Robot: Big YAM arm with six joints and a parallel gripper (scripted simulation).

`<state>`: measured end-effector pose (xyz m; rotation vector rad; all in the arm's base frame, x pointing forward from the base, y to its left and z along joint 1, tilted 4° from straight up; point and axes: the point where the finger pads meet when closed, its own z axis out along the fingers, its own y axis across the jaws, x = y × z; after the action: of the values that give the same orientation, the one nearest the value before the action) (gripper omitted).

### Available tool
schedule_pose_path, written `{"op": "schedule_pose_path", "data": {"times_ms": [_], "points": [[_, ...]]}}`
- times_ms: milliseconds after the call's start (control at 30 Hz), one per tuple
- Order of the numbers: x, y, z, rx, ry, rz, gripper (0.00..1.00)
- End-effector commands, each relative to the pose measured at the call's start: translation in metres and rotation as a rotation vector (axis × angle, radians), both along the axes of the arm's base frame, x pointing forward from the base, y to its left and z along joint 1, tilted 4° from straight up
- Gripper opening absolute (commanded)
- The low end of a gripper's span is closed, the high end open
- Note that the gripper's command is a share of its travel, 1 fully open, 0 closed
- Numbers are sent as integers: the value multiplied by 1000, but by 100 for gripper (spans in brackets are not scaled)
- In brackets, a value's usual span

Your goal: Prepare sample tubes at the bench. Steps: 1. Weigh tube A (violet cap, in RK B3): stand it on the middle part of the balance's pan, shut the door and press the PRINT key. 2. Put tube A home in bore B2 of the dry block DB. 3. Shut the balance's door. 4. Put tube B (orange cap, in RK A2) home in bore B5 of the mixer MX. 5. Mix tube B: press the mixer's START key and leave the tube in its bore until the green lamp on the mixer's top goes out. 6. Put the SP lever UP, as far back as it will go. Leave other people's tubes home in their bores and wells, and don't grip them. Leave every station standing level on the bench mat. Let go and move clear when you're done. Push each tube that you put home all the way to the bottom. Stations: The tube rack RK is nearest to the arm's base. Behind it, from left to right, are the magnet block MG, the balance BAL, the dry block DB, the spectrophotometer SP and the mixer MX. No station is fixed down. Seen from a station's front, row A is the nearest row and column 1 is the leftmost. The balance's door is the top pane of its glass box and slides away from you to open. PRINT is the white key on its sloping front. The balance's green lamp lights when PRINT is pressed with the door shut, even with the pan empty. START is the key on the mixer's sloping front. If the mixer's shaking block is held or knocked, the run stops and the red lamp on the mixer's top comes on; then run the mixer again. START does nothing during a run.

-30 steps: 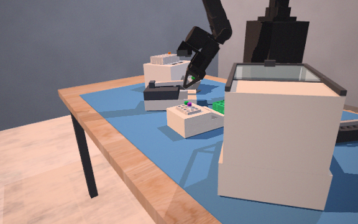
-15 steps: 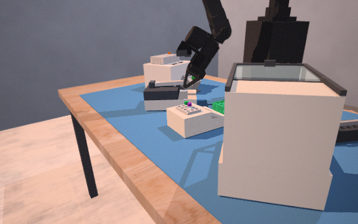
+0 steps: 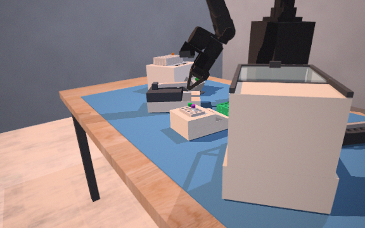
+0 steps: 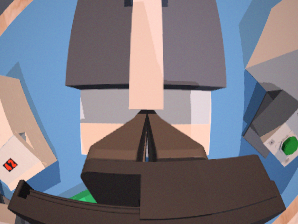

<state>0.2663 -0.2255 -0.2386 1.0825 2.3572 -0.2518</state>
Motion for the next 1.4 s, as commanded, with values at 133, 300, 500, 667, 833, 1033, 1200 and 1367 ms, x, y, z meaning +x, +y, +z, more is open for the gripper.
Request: {"op": "schedule_pose_path", "data": {"times_ms": [133, 300, 500, 667, 833, 1033, 1200, 1367], "points": [[46, -53, 25, -107, -109, -19, 0], [45, -54, 25, -105, -106, -19, 0], [44, -56, 25, -106, -106, -19, 0], [44, -57, 26, -106, -106, -19, 0], [44, -58, 26, -106, -106, -19, 0], [44, -59, 26, -107, -107, -19, 0], [44, -59, 27, -108, -108, -19, 0], [44, -59, 27, -106, -106, -19, 0]]}}
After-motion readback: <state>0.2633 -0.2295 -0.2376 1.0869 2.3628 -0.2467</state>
